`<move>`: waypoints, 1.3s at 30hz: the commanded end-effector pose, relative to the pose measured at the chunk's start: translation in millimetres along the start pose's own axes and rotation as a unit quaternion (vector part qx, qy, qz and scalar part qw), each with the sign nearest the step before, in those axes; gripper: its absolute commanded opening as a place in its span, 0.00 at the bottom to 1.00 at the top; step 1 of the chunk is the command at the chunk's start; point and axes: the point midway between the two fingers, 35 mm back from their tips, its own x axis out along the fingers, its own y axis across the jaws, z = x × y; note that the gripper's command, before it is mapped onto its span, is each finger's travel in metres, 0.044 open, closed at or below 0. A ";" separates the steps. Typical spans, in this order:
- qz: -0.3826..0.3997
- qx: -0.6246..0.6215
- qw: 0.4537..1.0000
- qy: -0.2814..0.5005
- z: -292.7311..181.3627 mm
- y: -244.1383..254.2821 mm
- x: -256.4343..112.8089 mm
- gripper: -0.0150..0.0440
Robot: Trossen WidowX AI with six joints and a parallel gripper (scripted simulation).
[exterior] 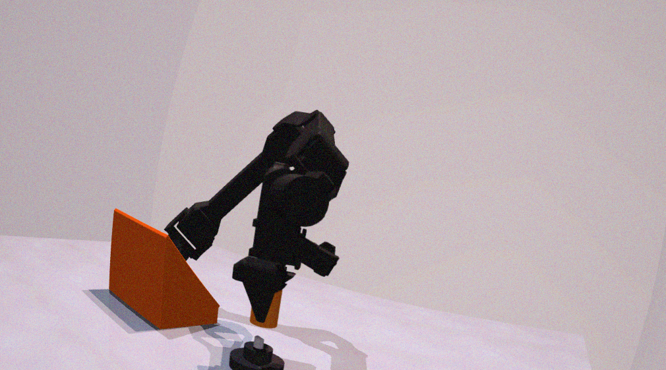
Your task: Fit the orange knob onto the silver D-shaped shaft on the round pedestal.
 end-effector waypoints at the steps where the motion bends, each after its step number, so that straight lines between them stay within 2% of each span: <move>1: -0.001 -0.001 1.000 0.002 -1.3 -1.8 7.4 0.25; 7: 0.000 0.001 1.000 0.001 -1.8 -2.1 24.9 0.25; 39: 0.000 -0.003 1.000 0.001 -2.0 -1.1 25.2 0.25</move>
